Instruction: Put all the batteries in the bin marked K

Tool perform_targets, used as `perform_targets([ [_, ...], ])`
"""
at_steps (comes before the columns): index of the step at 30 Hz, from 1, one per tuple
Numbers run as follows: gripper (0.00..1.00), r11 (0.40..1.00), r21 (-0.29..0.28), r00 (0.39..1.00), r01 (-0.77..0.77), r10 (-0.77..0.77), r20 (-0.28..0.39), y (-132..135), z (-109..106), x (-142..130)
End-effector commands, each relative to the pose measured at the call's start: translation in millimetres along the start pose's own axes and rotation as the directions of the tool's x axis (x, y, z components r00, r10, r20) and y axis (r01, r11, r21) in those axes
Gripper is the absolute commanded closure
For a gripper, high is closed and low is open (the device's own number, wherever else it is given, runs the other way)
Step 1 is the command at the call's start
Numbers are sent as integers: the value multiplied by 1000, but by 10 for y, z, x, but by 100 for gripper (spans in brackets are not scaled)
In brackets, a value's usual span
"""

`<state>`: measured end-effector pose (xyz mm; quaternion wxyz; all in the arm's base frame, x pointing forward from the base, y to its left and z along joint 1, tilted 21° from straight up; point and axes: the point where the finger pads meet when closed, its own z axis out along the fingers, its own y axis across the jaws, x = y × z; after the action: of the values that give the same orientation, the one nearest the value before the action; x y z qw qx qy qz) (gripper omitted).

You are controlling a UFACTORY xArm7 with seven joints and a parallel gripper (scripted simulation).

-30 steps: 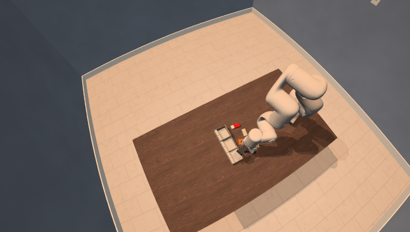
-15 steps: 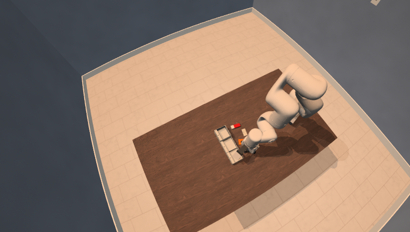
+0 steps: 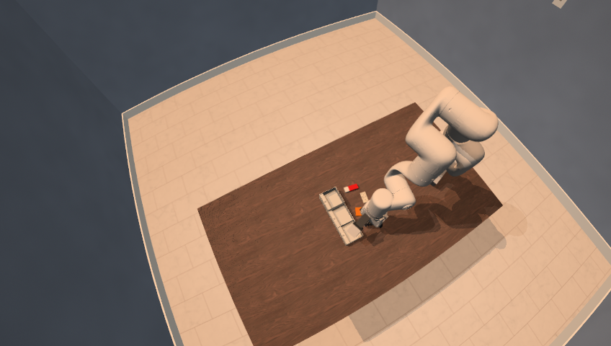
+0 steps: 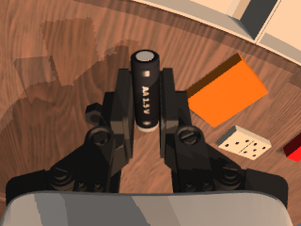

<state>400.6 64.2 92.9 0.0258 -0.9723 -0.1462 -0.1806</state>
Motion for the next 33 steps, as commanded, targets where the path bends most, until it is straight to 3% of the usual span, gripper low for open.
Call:
perform_targets([
  [1,100,1000,-1,1000,0,0,-2,1,-140,13],
  [7,100,1000,-1,1000,0,0,-2,1,-340,14],
  [28,100,1000,-1,1000,0,0,-2,1,-406,12],
  [33,100,1000,-2,1000,0,0,-2,163,-406,90],
])
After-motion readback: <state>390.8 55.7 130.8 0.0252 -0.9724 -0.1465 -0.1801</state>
